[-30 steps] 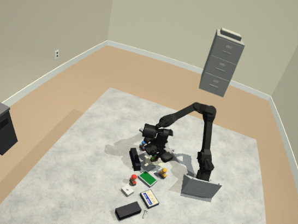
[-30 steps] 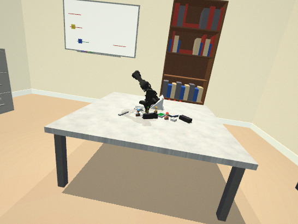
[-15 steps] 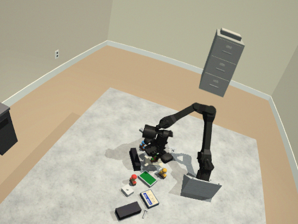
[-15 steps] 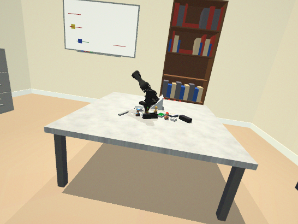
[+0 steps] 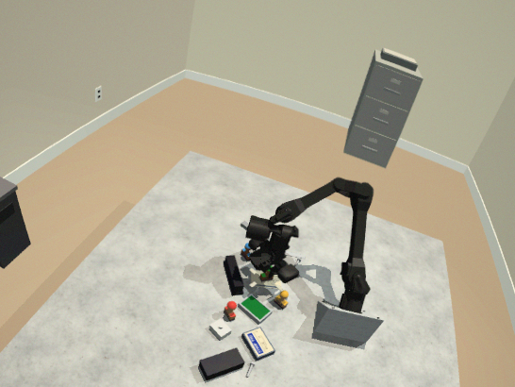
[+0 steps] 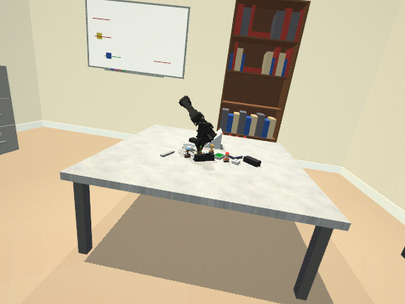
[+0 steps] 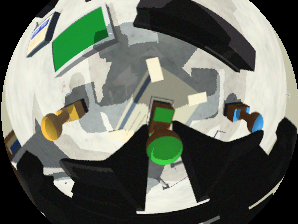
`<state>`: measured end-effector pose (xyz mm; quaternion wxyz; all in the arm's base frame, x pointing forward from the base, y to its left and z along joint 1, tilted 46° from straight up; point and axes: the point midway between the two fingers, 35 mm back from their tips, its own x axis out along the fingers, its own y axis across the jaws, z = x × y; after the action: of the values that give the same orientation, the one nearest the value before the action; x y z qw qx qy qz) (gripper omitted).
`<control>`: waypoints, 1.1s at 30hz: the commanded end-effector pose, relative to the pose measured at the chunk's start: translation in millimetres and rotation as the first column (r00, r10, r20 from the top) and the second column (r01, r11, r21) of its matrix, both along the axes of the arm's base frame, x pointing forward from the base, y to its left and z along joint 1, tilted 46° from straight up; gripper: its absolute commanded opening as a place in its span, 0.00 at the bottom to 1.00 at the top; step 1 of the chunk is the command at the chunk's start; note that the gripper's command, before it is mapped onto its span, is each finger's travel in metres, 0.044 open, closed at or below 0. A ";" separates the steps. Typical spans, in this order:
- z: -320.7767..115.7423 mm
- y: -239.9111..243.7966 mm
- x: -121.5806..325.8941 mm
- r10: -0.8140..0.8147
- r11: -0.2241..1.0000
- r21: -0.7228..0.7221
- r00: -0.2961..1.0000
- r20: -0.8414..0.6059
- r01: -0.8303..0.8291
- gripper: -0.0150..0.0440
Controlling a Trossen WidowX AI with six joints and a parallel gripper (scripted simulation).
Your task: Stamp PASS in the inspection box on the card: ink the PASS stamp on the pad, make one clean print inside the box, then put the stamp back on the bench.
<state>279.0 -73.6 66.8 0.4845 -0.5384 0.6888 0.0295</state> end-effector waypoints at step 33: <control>-2.9 -4.1 -0.5 0.001 1.000 -0.006 1.000 -0.003 -0.002 0.25</control>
<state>278.9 -75.2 64.8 0.4838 -0.5399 0.6880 0.0309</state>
